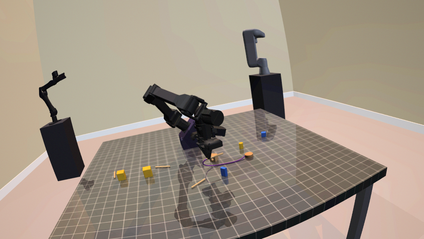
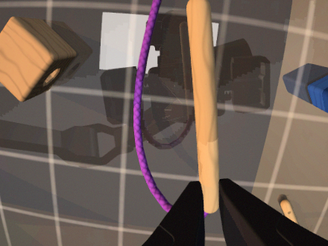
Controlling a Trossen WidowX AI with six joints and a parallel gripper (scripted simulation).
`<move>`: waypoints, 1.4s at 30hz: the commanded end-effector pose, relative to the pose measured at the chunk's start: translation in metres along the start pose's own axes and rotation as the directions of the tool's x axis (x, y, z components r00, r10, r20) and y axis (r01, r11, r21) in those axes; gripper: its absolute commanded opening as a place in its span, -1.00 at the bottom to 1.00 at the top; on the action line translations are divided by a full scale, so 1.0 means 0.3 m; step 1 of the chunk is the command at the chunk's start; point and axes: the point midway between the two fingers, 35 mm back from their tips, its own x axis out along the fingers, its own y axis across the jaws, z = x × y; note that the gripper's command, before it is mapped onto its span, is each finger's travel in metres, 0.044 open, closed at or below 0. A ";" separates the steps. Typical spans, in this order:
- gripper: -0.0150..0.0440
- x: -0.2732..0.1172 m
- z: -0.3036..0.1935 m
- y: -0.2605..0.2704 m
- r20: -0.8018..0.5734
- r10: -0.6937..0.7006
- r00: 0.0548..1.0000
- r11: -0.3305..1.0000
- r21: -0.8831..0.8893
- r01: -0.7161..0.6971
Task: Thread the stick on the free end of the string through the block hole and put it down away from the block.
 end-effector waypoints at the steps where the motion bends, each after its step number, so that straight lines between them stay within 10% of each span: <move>1: -0.49 -0.001 0.010 -0.006 0.003 0.001 1.000 0.991 -0.131 0.000; 17: -0.49 0.001 0.045 -0.031 0.001 -0.001 1.000 0.776 -0.631 0.001; 42: -0.49 -0.001 -0.016 -0.092 0.001 -0.003 1.000 0.773 -0.635 0.002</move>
